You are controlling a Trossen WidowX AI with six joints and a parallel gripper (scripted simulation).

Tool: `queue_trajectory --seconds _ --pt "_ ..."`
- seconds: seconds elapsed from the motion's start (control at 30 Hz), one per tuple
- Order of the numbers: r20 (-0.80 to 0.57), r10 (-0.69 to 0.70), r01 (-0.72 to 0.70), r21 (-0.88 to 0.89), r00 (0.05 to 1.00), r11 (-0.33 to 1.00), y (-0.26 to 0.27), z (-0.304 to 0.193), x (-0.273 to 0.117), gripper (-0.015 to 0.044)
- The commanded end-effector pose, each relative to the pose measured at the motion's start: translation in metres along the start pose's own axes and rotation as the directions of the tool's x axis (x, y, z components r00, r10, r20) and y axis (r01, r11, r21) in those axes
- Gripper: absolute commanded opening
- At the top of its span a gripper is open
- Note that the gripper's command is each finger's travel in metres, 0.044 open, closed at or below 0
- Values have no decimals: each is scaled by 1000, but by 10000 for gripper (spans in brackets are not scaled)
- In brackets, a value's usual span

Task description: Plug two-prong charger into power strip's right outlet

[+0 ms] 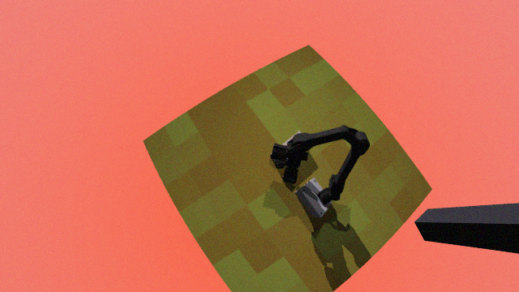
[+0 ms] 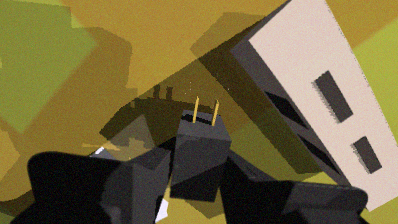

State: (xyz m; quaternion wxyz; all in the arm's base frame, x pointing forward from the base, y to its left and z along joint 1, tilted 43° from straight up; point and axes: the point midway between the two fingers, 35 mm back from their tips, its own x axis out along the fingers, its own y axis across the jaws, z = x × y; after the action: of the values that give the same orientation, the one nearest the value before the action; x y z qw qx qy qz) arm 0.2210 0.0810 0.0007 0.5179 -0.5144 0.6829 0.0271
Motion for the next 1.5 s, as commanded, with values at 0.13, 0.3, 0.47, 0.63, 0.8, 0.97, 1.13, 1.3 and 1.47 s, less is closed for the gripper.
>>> queue_trajectory --seconds 0.13,0.3,0.47,0.63,0.8,0.97,1.13,1.3,1.47 --pt "5 2 -2 116 1000 993 -14 -13 4 0" --pt "5 4 -5 185 1000 983 -22 -20 8 0" --pt "4 6 -7 253 1000 968 -30 -29 11 0" --pt "2 7 -7 319 1000 948 -37 -37 15 0" --pt "-1 8 -7 385 1000 923 -44 -46 19 0" --pt "-4 8 -5 449 1000 894 -50 -55 23 0" --pt "-8 8 -3 510 1000 860 -55 -65 27 0" --pt "-13 7 1 570 1000 822 -60 -74 30 0" --pt "-13 7 1 572 1000 820 -62 -72 30 0"
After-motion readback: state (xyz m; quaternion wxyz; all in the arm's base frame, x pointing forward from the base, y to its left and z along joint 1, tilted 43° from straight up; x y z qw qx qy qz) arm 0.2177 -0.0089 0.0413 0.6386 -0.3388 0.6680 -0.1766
